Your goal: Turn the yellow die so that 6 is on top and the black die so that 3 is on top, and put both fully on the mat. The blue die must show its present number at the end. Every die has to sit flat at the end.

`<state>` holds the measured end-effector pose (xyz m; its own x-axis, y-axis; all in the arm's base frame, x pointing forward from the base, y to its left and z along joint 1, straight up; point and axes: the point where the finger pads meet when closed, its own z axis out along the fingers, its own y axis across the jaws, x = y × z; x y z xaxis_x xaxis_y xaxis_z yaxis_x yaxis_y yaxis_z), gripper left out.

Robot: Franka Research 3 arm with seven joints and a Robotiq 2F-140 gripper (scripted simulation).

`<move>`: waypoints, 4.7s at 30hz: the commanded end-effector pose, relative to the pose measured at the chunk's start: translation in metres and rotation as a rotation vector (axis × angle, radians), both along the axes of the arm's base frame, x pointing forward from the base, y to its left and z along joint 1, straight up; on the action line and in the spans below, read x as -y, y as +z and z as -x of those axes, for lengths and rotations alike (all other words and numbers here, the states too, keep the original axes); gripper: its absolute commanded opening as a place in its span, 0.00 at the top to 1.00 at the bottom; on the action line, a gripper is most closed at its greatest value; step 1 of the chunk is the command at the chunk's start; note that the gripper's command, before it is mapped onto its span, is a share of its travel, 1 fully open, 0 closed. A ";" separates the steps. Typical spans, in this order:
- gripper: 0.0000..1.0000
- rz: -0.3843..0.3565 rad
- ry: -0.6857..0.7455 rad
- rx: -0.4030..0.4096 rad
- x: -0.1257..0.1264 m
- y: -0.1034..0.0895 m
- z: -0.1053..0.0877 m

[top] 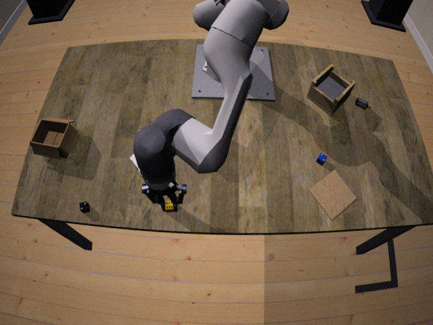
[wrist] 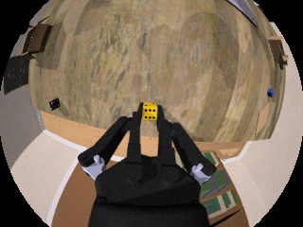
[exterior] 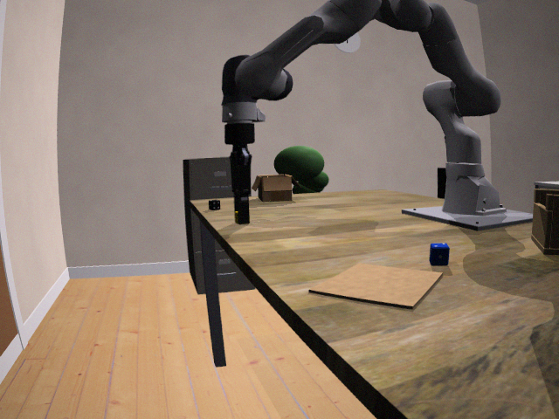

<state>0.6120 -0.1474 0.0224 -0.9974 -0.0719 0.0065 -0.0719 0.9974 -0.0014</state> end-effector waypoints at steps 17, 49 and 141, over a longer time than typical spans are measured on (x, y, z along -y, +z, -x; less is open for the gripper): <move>0.76 -0.001 0.000 0.000 0.000 -0.002 0.000; 0.76 -0.001 0.000 0.000 0.000 0.081 0.000; 0.76 -0.005 0.595 0.000 -0.592 0.028 0.046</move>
